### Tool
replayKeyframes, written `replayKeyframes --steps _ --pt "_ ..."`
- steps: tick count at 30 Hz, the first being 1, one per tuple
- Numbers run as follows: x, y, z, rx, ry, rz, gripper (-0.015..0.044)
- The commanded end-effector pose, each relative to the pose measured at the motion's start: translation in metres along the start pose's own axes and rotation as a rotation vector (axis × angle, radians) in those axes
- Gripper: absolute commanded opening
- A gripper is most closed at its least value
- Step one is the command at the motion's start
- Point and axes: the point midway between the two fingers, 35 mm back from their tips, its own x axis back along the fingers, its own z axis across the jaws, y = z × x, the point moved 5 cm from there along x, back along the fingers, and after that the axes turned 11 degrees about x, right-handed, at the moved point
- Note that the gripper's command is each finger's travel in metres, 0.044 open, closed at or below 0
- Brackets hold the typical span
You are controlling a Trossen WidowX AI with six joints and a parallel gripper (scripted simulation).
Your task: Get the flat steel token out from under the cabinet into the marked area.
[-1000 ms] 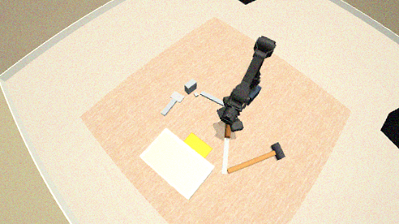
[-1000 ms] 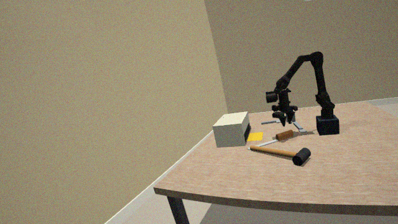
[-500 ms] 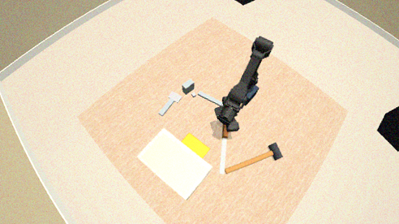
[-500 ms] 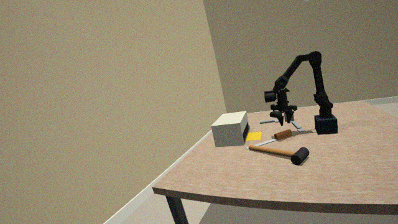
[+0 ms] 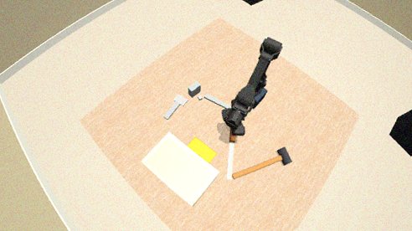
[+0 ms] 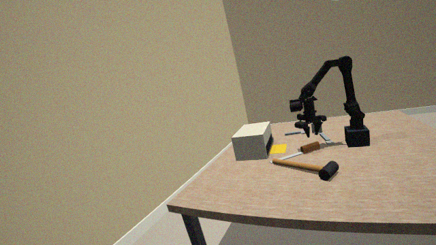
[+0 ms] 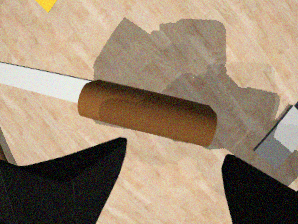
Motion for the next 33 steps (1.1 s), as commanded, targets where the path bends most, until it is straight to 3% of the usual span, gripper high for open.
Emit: replayKeyframes --steps 1,33 --pt "0.0002 0.0001 -0.0001 -0.034 0.000 0.001 0.0270" --pt "0.0002 0.0001 0.0000 -0.289 0.000 0.001 0.0270"
